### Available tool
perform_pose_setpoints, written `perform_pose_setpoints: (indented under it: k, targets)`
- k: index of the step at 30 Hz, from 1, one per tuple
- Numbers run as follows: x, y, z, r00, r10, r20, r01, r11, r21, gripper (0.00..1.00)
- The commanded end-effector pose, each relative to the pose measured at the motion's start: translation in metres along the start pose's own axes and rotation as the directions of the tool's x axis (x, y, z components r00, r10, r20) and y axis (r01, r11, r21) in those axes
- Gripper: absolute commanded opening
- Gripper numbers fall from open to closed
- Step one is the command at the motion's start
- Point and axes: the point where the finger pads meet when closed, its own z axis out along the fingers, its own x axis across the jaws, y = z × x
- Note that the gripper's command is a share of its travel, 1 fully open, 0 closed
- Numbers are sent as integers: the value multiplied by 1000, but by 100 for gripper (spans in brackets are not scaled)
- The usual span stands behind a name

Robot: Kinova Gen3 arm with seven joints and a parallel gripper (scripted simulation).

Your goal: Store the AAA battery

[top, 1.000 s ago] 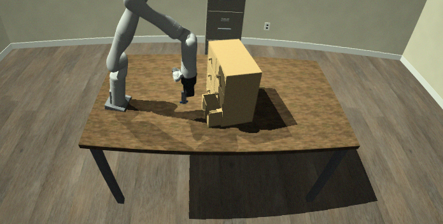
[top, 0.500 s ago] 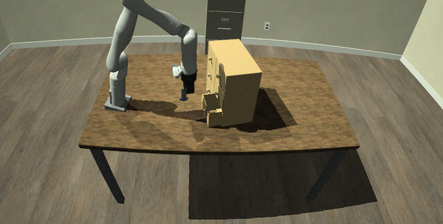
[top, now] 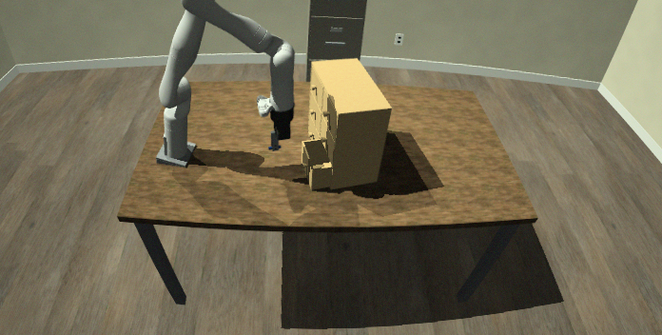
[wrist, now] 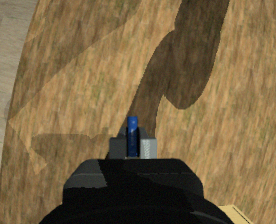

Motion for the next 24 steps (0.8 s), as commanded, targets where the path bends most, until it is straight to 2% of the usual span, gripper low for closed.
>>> perform_pose_setpoints:
  k: [1, 8, 17, 19, 24]
  targets:
    - [0, 0, 0, 1000, 0, -1, 0, 1000, -1, 24]
    - [5, -3, 1, 1000, -8, -20, 8, 1000, -2, 24]
    - [20, -9, 5, 996, -32, -80, 31, 999, -11, 24]
    - [20, -9, 5, 996, -32, -80, 31, 999, -11, 24]
    - [32, -13, 8, 990, -51, -128, 48, 999, -25, 24]
